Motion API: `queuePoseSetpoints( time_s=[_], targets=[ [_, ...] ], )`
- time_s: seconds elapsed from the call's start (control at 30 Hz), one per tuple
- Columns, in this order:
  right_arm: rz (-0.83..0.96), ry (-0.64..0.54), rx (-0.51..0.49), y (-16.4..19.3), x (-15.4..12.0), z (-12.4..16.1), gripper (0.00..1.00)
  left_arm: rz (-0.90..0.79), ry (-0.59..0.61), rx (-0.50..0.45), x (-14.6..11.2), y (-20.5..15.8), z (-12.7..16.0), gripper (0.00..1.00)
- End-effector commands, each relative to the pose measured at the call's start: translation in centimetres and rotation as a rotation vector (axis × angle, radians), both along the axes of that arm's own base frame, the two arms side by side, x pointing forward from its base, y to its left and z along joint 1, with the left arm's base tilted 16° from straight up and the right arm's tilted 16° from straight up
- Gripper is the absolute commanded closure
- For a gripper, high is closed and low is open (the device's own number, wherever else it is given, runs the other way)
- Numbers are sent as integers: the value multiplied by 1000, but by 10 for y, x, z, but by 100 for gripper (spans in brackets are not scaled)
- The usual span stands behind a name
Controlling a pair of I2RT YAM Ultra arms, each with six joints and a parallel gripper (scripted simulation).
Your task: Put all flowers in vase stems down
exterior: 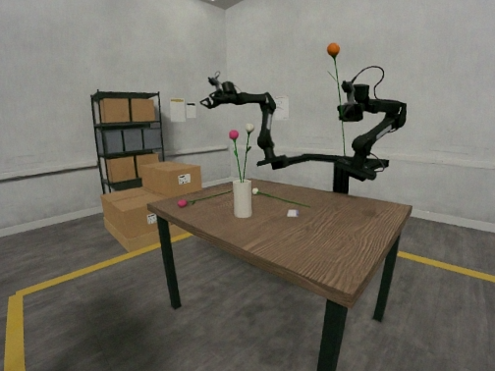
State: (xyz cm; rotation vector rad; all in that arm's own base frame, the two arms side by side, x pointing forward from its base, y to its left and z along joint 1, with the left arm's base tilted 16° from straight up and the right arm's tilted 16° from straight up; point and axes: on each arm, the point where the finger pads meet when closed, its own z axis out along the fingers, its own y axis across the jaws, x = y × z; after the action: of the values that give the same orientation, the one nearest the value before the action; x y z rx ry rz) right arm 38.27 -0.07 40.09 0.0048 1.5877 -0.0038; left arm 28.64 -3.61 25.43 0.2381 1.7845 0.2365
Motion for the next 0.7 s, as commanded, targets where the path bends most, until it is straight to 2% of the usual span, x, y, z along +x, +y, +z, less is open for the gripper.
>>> queuePoseSetpoints(
  time_s=[0.0, 0.67],
  targets=[
    [2, 4, 2, 0, 4, -2, 0, -32, -113, -16, 2, -3, 20, 100],
    [2, 4, 2, 0, 4, -2, 0, -70, -254, -23, -1, -4, 28, 100]
  ],
)
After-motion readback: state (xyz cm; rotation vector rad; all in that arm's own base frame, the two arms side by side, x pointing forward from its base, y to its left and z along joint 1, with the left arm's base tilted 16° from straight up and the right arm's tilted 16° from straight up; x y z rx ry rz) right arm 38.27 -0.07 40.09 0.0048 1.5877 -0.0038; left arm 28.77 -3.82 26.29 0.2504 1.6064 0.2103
